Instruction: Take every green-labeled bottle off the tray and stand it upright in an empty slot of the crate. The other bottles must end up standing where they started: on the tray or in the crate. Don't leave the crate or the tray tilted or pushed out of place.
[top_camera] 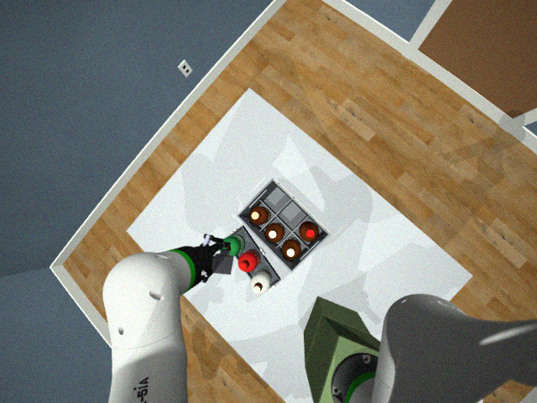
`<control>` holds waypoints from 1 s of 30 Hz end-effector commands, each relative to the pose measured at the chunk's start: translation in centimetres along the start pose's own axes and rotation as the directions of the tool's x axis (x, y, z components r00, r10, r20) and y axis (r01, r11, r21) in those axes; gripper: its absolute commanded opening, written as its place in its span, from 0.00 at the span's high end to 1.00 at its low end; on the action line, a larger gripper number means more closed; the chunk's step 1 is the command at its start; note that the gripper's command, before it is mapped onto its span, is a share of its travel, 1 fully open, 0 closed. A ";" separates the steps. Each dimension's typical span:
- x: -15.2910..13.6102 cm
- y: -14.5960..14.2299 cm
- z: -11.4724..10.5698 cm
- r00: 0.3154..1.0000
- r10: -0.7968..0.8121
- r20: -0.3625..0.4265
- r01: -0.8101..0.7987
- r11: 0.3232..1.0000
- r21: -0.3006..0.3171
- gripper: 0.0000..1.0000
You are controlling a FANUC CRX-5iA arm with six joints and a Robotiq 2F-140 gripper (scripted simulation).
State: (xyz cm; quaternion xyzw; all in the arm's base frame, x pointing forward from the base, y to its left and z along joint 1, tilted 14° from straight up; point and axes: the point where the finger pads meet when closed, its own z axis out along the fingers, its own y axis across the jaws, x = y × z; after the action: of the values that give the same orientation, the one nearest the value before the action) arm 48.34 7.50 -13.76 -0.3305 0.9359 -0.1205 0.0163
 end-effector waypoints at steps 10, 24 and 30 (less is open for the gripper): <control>-0.1 0.0 -1.3 1.000 0.000 0.002 0.000 1.000 0.000 0.90; -0.1 0.0 -2.7 1.000 0.000 0.002 0.000 1.000 0.000 0.90; -0.1 0.0 -3.4 1.000 0.000 0.002 0.000 1.000 0.000 0.90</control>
State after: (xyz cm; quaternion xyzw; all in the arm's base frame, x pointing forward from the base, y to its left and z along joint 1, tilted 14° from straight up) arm 48.01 8.20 -10.77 -0.3305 0.9360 -0.1205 0.0162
